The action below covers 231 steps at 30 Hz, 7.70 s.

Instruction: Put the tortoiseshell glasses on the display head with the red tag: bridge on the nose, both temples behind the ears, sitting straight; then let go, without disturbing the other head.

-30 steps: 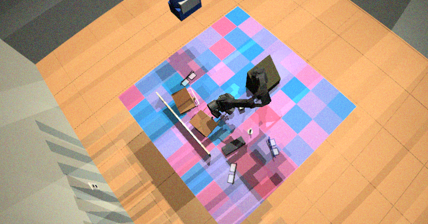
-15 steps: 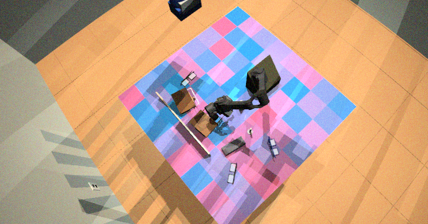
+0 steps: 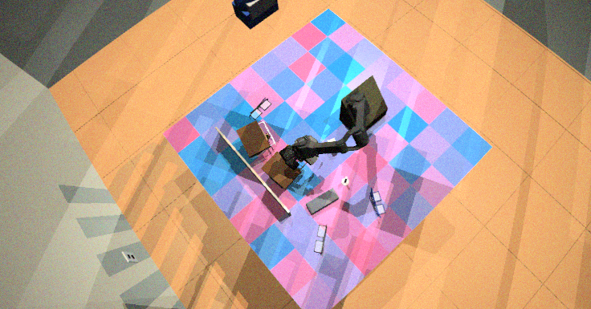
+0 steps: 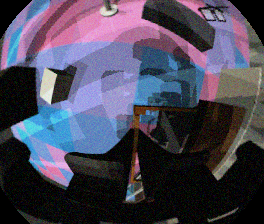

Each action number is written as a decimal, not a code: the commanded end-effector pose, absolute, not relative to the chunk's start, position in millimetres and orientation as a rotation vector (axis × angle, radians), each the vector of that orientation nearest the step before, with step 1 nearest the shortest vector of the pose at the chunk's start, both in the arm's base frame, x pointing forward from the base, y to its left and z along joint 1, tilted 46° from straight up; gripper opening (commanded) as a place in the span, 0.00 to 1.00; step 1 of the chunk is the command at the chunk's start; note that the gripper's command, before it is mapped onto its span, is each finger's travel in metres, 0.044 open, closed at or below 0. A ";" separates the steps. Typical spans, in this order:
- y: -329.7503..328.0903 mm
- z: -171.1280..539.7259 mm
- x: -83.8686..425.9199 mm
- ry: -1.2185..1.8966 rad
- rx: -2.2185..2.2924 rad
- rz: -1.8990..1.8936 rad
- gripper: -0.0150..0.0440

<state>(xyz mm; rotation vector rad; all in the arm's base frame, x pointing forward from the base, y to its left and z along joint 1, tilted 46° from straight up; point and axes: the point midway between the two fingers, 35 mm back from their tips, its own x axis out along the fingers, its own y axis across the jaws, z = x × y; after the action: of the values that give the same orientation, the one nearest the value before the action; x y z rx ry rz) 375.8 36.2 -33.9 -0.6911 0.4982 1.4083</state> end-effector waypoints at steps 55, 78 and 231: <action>39.8 -34.6 407.1 0.499 -0.683 1.413 0.25; 39.8 -34.6 407.1 0.499 -0.683 1.413 0.25; 18.9 -15.1 394.8 0.507 -0.691 1.410 0.44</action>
<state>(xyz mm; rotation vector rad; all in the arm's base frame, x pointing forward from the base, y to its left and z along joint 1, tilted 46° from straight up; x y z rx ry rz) 401.9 18.6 -16.3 -0.6859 0.5044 1.4035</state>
